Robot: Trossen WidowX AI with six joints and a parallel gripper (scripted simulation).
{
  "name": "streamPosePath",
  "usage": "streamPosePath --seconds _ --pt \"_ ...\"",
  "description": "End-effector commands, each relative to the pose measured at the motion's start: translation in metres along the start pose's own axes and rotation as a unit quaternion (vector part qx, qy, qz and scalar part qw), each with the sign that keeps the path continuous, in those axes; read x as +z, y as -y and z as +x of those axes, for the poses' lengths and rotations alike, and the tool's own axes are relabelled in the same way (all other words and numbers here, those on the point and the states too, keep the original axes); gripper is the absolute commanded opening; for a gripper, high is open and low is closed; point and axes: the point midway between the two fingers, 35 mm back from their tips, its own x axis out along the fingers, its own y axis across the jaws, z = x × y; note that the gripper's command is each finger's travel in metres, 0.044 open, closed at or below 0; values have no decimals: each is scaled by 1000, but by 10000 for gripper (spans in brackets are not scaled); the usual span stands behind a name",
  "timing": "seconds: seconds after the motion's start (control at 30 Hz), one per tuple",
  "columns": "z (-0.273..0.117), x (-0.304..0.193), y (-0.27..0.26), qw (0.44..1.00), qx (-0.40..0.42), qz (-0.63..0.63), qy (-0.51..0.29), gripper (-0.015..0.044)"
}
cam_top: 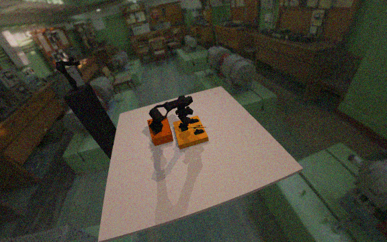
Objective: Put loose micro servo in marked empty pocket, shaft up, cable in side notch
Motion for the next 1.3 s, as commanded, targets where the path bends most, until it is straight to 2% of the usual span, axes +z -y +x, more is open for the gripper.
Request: streamPosePath --seconds 0.0,0.27,0.57,0.77,1.27 --pt "0 1 -8 1000 2 0 0 0" --pt "0 4 -21 1000 2 3 0 0" --pt "0 4 -21 995 2 97 0 0" --pt "0 6 -21 995 2 100 0 0" --pt "-1 59 -9 995 2 101 1 0"
